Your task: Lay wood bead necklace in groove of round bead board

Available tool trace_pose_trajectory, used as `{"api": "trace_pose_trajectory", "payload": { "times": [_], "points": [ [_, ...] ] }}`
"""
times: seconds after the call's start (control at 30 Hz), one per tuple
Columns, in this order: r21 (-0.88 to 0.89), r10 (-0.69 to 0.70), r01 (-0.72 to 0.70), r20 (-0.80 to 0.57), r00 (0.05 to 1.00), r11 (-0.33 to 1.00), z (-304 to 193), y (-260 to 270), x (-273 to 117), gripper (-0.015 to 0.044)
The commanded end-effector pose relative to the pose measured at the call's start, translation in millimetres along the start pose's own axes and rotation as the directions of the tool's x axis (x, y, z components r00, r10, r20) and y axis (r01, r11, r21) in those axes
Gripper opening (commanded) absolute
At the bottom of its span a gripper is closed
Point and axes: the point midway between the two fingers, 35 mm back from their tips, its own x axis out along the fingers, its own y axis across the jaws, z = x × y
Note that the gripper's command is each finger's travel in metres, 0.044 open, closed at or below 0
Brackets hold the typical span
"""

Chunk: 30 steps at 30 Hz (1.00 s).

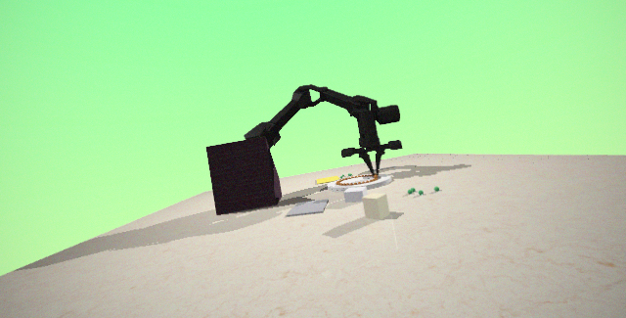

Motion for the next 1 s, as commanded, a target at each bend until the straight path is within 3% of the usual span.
{"api": "trace_pose_trajectory", "payload": {
  "times": [0.0,0.57,0.97],
  "points": [
    [0.002,-0.003,0.003,0.004,1.0,1.0,-0.3,-0.4,-5.0,0.0],
    [0.002,-0.003,0.003,0.004,1.0,1.0,0.2,-6.6,2.7,0.0],
    [-0.003,-0.003,0.003,0.001,1.0,1.0,0.0,-6.4,-0.8,0.0315]
  ]
}}
